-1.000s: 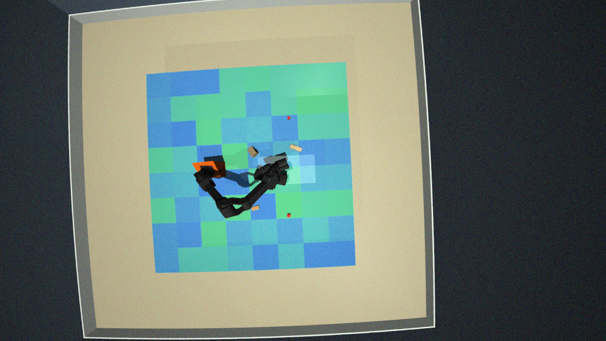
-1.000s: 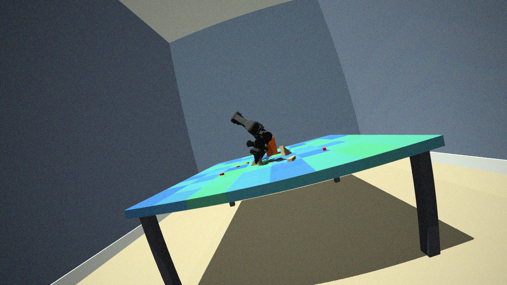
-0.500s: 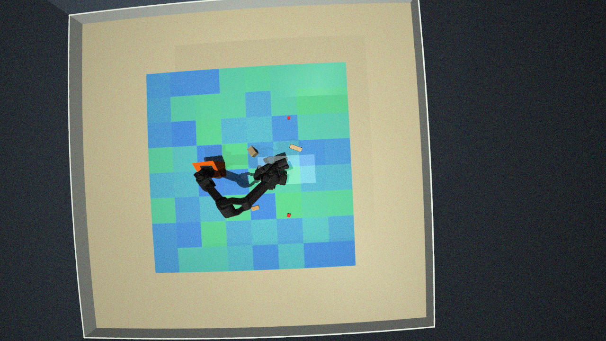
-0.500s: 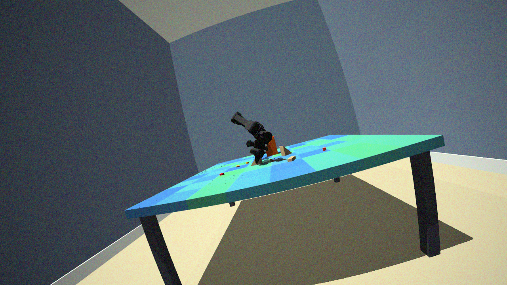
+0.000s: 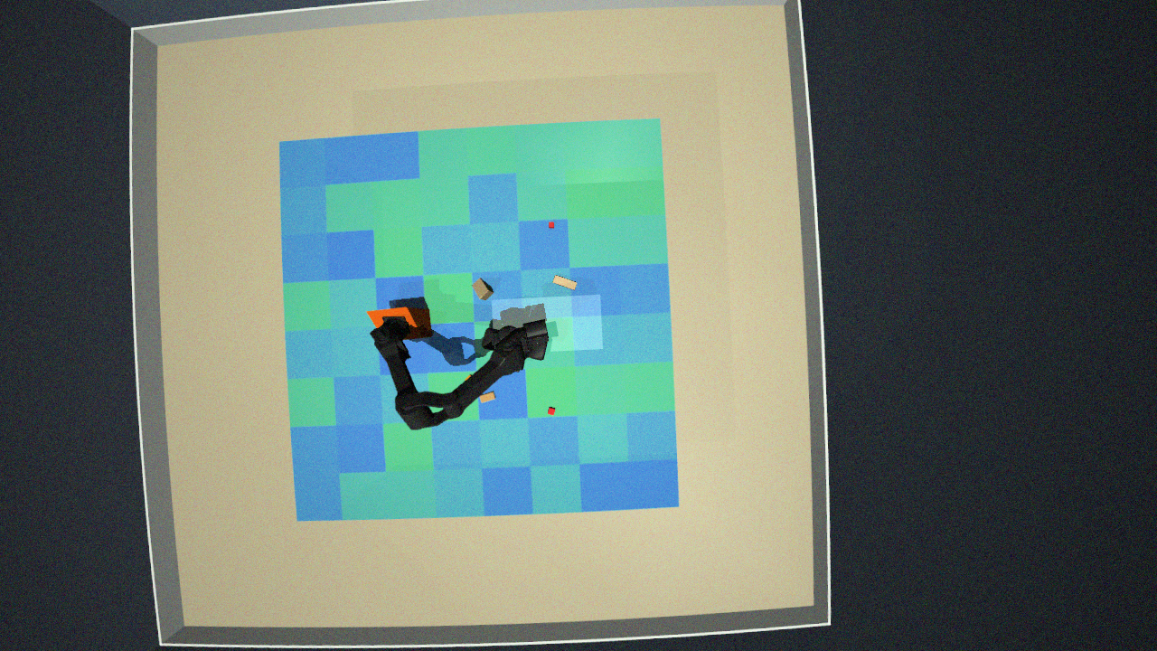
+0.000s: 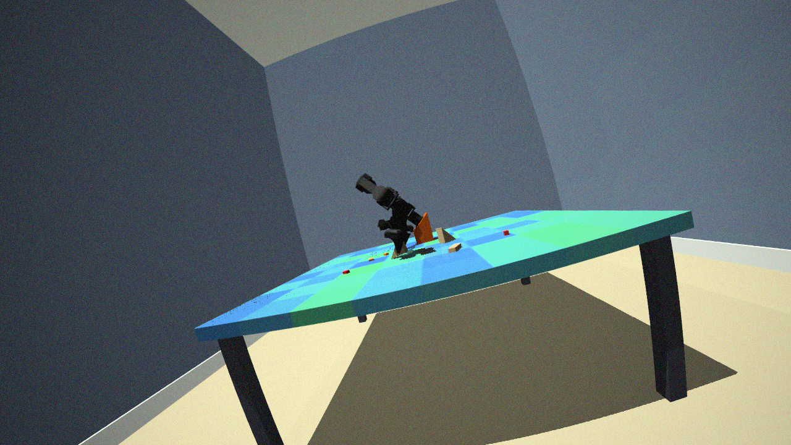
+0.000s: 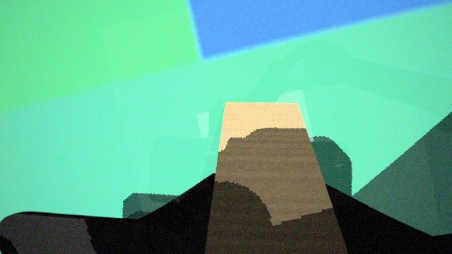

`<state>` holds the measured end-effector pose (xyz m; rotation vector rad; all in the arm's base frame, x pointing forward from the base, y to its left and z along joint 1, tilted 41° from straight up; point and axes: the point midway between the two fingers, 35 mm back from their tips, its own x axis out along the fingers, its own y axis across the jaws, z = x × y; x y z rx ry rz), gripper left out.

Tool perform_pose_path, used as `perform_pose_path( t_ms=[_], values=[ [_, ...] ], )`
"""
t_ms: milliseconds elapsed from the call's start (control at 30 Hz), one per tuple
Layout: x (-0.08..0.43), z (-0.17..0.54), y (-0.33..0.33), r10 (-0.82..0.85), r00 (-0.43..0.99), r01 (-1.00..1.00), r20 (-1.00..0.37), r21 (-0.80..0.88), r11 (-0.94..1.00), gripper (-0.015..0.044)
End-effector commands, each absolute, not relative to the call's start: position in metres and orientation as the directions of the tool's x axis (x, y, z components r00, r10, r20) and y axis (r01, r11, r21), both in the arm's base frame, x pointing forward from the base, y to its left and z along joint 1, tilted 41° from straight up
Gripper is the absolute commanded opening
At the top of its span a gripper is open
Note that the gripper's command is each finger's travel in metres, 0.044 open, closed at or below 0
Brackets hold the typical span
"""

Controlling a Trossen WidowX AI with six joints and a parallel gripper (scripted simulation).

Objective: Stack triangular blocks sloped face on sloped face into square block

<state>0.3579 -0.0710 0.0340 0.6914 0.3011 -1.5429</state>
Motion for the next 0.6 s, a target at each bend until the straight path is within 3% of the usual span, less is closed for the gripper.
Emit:
perform_pose_path(
  t_ms=[0, 567],
  values=[
    [0.355, 0.04, -0.072, -0.75, 0.063, 0.971, -0.659, 0.213, -0.105, 0.0],
    [0.348, 0.068, -0.085, -0.403, 0.154, 0.971, -0.902, 0.213, -0.105, 0.0]
  ],
)
